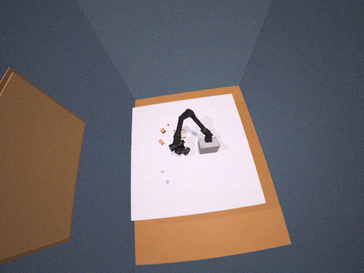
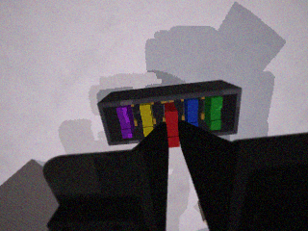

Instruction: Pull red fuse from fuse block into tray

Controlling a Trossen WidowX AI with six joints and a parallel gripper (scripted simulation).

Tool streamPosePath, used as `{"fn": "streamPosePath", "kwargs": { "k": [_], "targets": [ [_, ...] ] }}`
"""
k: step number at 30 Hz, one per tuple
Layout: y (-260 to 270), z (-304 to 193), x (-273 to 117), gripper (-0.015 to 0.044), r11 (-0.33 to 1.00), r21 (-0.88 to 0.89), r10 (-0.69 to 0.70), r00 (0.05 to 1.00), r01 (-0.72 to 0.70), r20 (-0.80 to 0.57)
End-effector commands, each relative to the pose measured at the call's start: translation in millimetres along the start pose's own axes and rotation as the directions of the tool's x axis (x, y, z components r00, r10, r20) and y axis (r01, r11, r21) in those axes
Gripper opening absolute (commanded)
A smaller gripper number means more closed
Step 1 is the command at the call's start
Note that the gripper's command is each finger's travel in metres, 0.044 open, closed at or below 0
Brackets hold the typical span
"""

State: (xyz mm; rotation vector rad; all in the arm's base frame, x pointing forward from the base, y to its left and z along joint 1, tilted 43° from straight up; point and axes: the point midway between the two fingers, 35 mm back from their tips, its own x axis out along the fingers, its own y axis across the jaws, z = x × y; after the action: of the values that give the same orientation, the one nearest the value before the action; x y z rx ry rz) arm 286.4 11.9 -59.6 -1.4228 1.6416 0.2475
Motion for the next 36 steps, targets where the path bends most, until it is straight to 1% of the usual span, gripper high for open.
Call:
{"fn": "streamPosePath", "kwargs": {
  "k": [1,36],
  "targets": [
    [1,1,-2,0.0000,1.000,0.004,0.005,1.000,-0.005,0.004],
    [1,0,-22,0.0000,1.000,0.002,0.003,1.000,-0.003,0.003]
  ]
}}
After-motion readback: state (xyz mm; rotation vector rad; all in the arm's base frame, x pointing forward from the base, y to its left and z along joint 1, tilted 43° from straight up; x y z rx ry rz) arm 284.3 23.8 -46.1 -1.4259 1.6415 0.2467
